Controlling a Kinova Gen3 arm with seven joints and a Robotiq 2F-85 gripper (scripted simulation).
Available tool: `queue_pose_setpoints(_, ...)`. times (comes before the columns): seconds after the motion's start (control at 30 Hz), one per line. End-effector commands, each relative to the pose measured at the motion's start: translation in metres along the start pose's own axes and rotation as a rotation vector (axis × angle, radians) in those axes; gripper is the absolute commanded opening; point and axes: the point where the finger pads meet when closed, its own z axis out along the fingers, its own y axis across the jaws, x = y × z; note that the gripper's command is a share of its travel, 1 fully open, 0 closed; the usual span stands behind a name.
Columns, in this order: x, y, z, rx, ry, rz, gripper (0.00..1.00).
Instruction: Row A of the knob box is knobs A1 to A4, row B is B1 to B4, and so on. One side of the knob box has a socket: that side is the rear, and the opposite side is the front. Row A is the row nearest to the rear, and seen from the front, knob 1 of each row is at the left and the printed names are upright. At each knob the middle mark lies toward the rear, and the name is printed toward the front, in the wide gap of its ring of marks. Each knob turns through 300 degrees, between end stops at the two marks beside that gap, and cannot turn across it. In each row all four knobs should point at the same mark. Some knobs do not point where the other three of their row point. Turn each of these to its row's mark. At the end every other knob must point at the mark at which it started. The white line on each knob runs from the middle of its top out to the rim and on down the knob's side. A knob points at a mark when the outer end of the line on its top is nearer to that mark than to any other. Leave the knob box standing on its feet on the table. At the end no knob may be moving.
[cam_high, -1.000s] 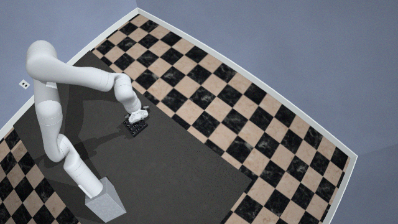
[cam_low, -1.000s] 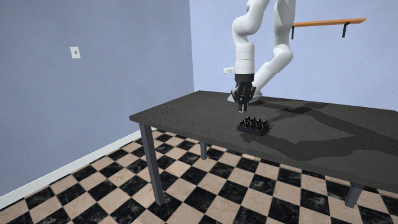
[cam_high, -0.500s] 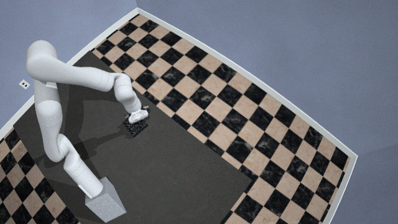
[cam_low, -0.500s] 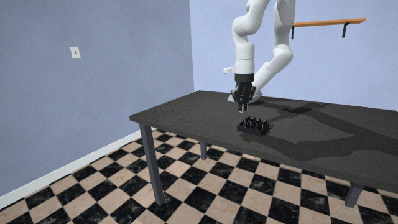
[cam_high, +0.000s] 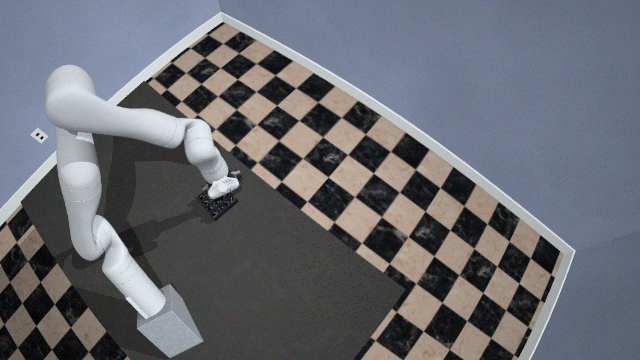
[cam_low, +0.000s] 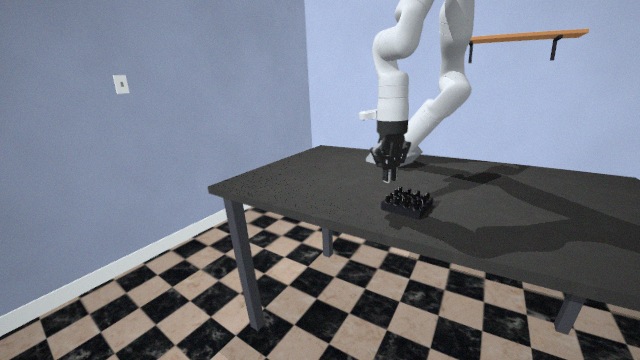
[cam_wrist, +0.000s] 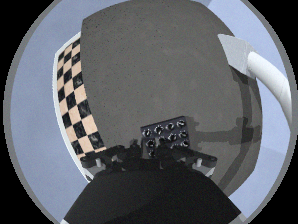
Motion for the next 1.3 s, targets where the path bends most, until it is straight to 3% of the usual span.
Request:
queue_pose_setpoints(0.0, 0.002, 0.001, 0.005, -0.001, 0.004, -0.007, 0.19)
queue_pose_setpoints(0.73, 0.003, 0.001, 0.03, 0.0, 0.004, -0.007, 0.19)
queue_pose_setpoints(1.27, 0.003, 0.002, 0.038, -0.004, 0.003, -0.007, 0.19)
